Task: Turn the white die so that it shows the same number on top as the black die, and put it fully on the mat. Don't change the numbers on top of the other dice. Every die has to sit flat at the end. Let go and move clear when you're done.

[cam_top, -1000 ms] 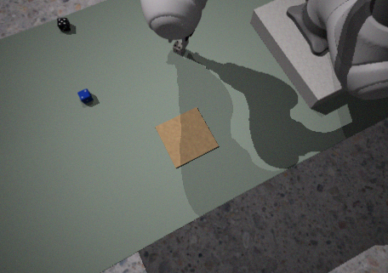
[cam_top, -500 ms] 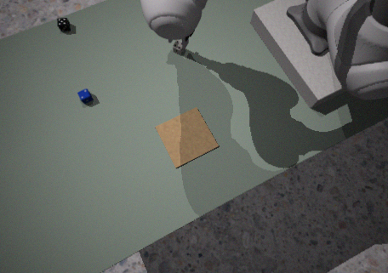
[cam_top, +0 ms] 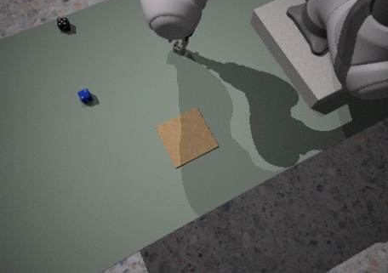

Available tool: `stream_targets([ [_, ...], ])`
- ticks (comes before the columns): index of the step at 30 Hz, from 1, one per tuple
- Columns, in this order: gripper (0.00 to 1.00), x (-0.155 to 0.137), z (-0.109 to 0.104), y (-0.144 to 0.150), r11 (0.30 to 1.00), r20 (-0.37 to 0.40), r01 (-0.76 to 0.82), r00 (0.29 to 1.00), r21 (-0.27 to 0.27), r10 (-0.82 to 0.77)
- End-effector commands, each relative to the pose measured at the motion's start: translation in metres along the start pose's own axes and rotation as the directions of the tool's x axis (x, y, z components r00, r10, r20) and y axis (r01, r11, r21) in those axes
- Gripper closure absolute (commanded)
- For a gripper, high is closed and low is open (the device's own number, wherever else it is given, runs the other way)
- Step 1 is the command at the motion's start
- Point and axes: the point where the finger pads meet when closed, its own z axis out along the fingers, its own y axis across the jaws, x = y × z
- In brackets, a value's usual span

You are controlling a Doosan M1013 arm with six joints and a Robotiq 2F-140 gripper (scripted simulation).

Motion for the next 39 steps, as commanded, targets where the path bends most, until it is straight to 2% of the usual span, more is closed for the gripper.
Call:
stream_targets([
  [1,0.65,-0.001,0.002,-0.001,1.000,0.003,0.003,1.000,-0.003,-0.003],
  [18,0.65,-0.001,0.004,-0.001,1.000,0.003,0.003,1.000,-0.003,-0.003],
  [39,0.65,-0.001,0.037,0.000,1.000,0.003,0.003,1.000,-0.003,-0.003],
])
